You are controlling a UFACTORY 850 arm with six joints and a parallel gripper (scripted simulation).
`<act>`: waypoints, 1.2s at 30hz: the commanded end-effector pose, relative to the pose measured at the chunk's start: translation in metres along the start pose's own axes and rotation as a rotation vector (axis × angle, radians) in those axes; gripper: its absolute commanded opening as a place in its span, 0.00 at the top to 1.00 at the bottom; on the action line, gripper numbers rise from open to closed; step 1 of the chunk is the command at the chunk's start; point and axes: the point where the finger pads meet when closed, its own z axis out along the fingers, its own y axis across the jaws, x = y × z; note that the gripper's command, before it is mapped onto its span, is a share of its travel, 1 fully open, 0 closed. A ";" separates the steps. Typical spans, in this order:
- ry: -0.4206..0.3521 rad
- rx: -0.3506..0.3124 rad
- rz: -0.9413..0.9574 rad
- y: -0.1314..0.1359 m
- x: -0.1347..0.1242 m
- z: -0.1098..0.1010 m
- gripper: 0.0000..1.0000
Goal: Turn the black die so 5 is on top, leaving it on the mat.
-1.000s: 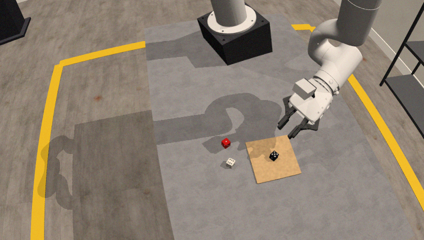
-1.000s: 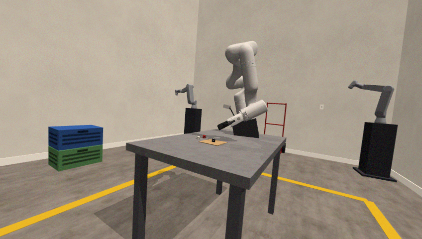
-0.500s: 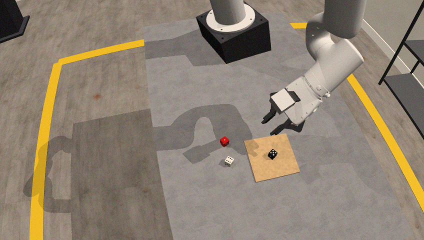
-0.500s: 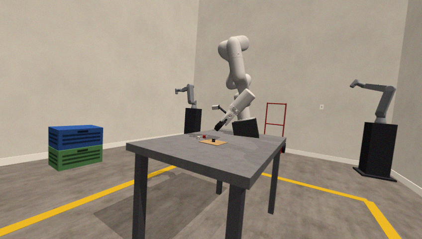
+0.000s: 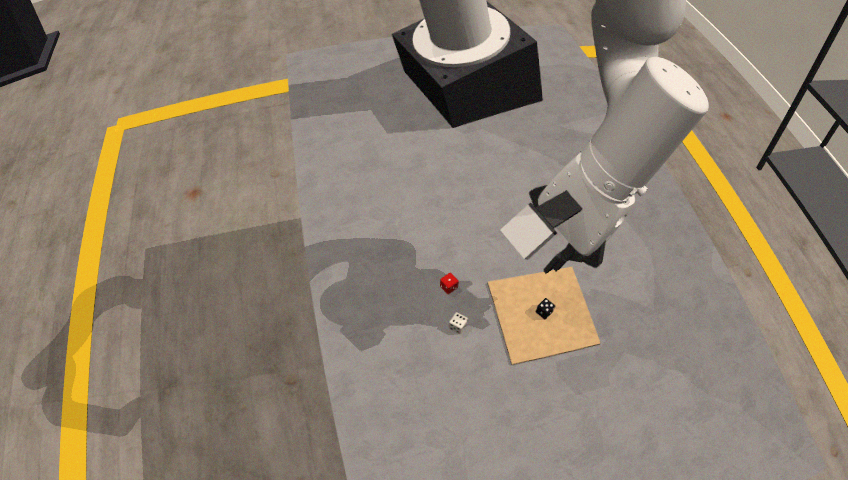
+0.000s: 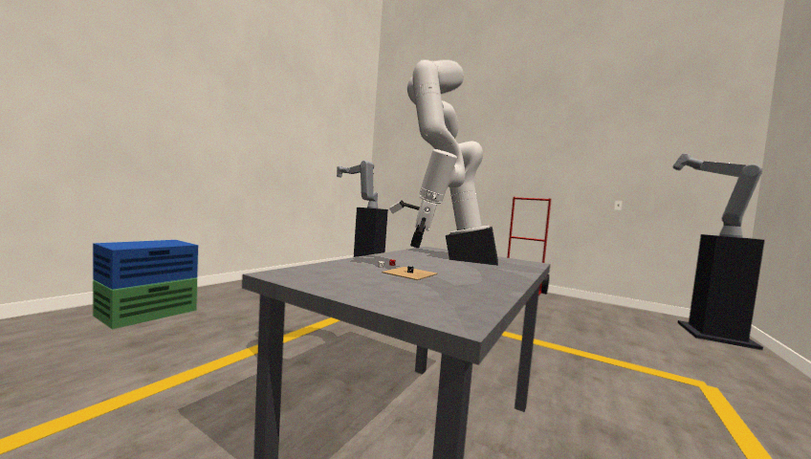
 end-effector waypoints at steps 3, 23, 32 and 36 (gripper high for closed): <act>-0.195 0.137 -0.011 -0.019 0.021 -0.022 0.64; -0.233 0.208 -0.009 -0.028 0.033 -0.032 0.00; -0.233 0.207 -0.009 -0.026 0.035 -0.041 0.00; -0.233 0.207 -0.009 -0.023 0.038 -0.052 0.00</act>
